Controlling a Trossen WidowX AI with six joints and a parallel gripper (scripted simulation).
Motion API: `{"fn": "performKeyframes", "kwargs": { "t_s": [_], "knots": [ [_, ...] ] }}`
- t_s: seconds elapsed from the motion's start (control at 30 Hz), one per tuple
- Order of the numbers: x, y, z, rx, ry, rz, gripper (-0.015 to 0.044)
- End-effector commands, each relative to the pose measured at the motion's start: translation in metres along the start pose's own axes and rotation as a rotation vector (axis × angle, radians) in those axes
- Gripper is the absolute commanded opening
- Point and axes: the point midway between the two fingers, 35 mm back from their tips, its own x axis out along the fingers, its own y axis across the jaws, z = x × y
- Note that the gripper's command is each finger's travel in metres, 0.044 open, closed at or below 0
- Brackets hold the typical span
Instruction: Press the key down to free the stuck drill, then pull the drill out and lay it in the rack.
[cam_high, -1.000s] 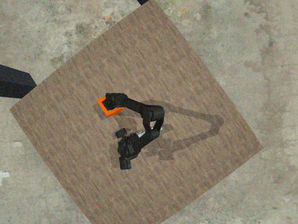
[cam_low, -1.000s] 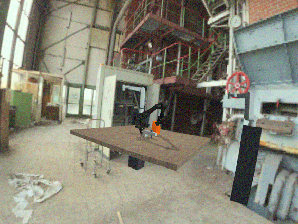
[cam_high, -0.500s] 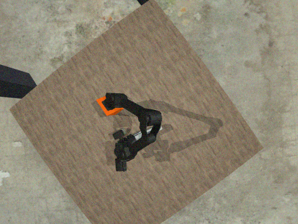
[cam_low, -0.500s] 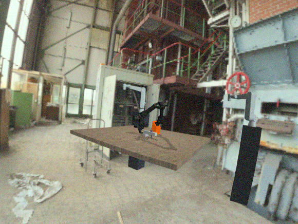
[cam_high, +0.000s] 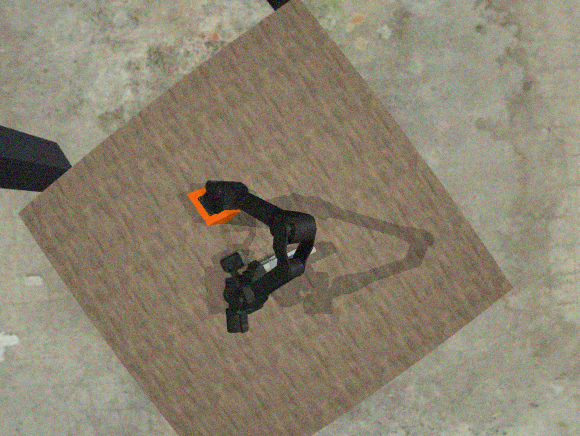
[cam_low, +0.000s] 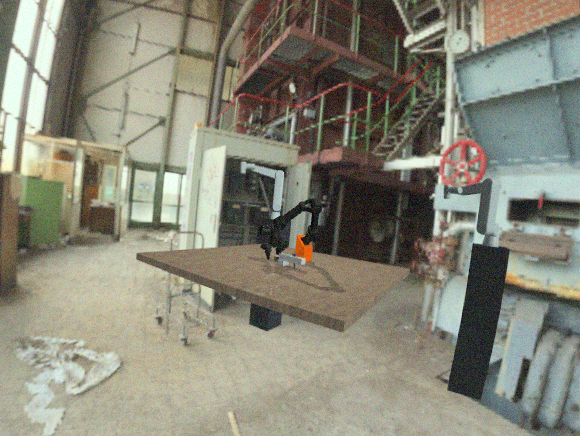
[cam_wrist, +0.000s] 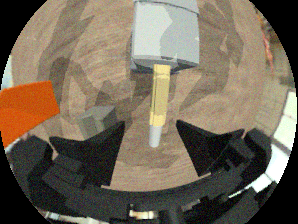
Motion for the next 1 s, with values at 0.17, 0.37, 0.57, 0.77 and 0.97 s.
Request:
{"fn": "performKeyframes", "kwargs": {
  "t_s": [0.17,0.37,0.57,0.77,0.97],
  "knots": [
    [0.002,0.000,0.005,0.002,-0.002,-0.005,0.0440],
    [0.003,-0.001,0.008,0.002,-0.002,-0.005,0.0440],
    [0.004,-0.001,0.011,0.002,-0.002,-0.005,0.0440],
    [0.004,-0.001,0.014,0.002,-0.002,-0.005,0.0440],
    [0.004,-0.002,0.014,-0.004,0.003,-0.006,0.0414]
  ]
}}
